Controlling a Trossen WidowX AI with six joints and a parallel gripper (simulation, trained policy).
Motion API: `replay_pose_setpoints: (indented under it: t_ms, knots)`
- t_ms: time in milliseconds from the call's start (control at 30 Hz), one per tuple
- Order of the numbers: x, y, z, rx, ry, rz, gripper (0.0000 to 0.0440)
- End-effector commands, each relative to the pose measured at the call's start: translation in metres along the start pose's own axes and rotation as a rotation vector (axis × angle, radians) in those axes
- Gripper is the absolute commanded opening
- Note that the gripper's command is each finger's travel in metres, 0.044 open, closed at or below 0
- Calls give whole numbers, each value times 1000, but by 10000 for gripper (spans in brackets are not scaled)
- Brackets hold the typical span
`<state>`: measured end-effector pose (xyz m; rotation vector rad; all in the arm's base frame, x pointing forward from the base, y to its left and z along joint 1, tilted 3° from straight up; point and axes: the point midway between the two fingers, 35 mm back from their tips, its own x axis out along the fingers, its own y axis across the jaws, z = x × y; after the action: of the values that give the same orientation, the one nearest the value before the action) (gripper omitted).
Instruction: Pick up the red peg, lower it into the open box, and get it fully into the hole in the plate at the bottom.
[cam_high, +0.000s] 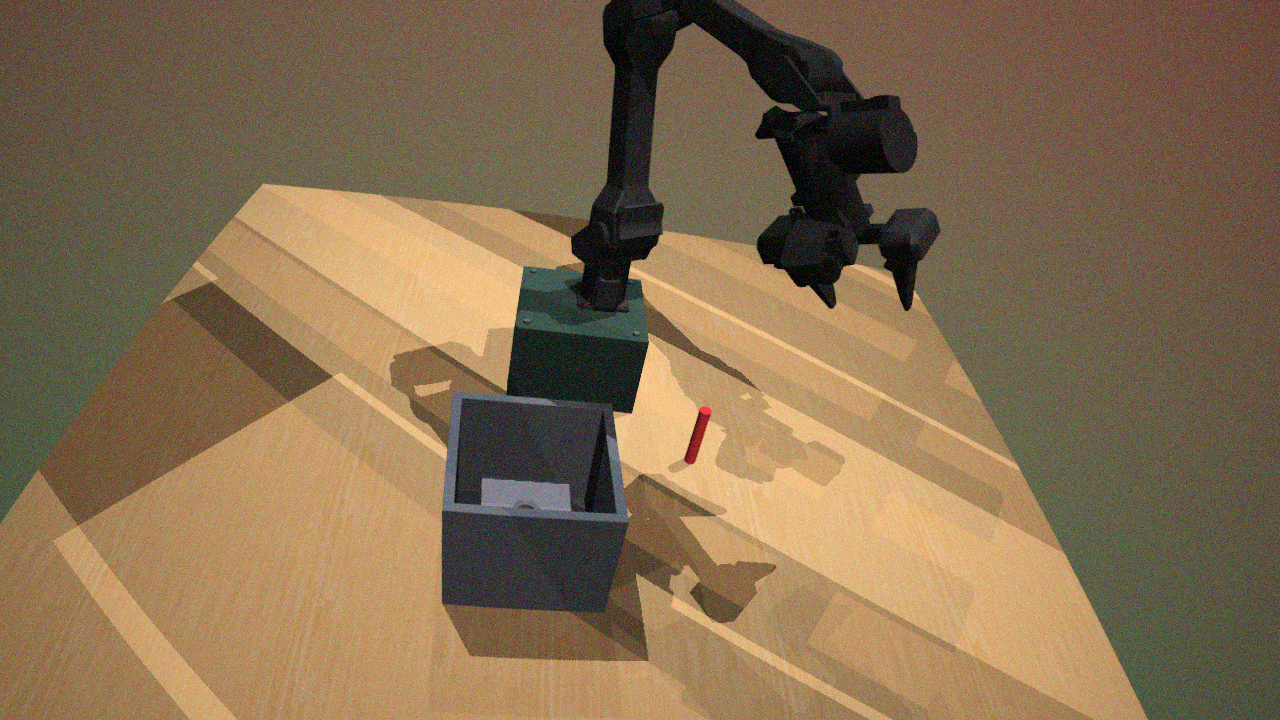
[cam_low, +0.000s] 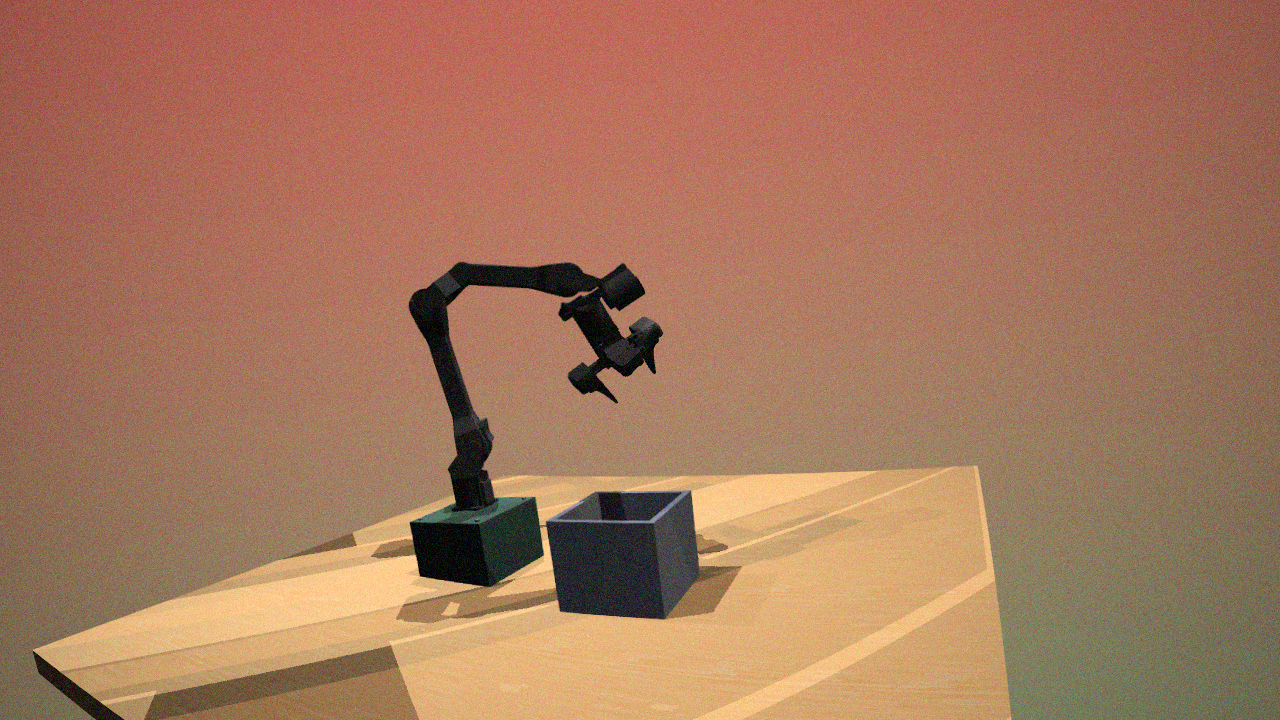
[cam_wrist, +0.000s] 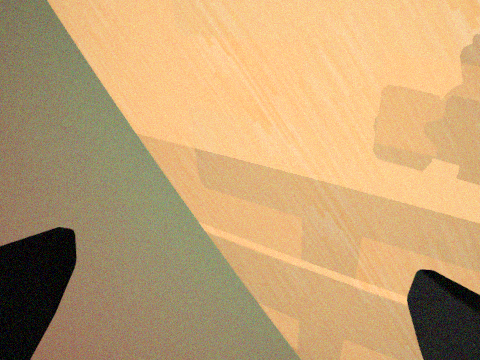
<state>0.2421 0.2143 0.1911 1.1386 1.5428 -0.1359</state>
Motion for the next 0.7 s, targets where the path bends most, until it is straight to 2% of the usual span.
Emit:
replay_pose_setpoints:
  t_ms: [0,367,667]
  knots:
    - [9,-27,13,118,-54,-94,440]
    - [21,-92,29,377,-184,-322,440]
    - [23,-134,32,498,-297,-470,440]
